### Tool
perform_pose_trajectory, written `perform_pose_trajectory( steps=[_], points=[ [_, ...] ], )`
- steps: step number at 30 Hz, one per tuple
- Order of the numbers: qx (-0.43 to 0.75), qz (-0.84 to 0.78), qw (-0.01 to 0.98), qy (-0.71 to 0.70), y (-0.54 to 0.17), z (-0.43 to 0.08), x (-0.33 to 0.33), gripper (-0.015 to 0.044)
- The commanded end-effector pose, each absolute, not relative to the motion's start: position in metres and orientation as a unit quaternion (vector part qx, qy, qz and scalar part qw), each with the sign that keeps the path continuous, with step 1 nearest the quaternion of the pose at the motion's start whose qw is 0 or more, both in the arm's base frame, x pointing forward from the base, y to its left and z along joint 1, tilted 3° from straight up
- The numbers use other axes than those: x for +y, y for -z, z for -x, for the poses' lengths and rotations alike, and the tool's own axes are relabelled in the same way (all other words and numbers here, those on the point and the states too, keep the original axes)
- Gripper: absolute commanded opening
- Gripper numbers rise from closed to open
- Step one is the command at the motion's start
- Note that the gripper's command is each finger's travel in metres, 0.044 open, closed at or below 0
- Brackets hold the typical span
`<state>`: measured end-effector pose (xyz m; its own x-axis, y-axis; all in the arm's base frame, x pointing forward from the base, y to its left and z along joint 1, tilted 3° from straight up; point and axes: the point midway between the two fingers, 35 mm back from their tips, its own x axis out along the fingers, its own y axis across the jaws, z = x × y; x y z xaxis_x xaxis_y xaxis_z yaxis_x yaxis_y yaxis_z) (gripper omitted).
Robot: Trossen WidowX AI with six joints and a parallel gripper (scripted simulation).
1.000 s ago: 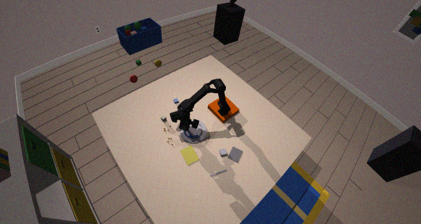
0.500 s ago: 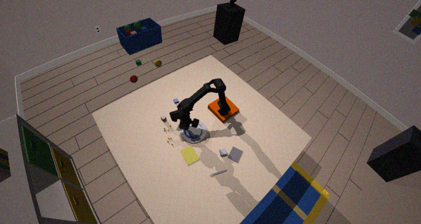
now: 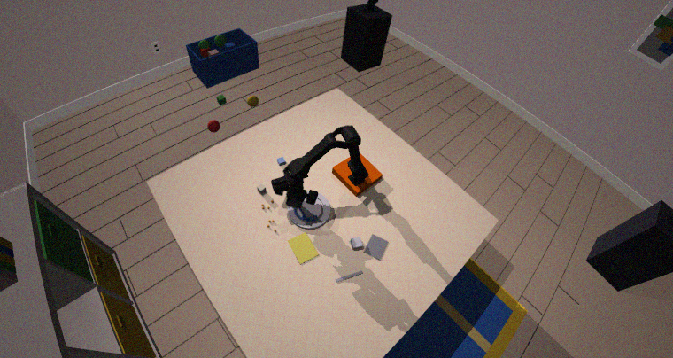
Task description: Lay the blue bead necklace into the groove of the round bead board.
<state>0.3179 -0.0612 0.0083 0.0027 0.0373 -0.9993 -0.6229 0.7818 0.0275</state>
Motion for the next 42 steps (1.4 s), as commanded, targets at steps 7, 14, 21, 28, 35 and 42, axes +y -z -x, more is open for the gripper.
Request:
perform_pose_trajectory(
  steps=[7,14,21,28,35,42],
  points=[
    [0.662,0.221,0.673,-0.246,-0.009,-0.318,-0.061,0.0289],
    [0.664,0.22,0.67,-0.248,-0.012,-0.317,-0.061,0.044],
    [0.663,0.221,0.67,-0.25,-0.016,-0.317,-0.061,0.044],
    [0.663,0.221,0.67,-0.25,-0.016,-0.317,-0.061,0.044],
    [0.695,0.108,0.698,-0.138,-0.022,-0.319,-0.057,0.0309],
    [0.702,-0.125,0.695,0.096,-0.034,-0.321,-0.047,0.0125]
  ],
)
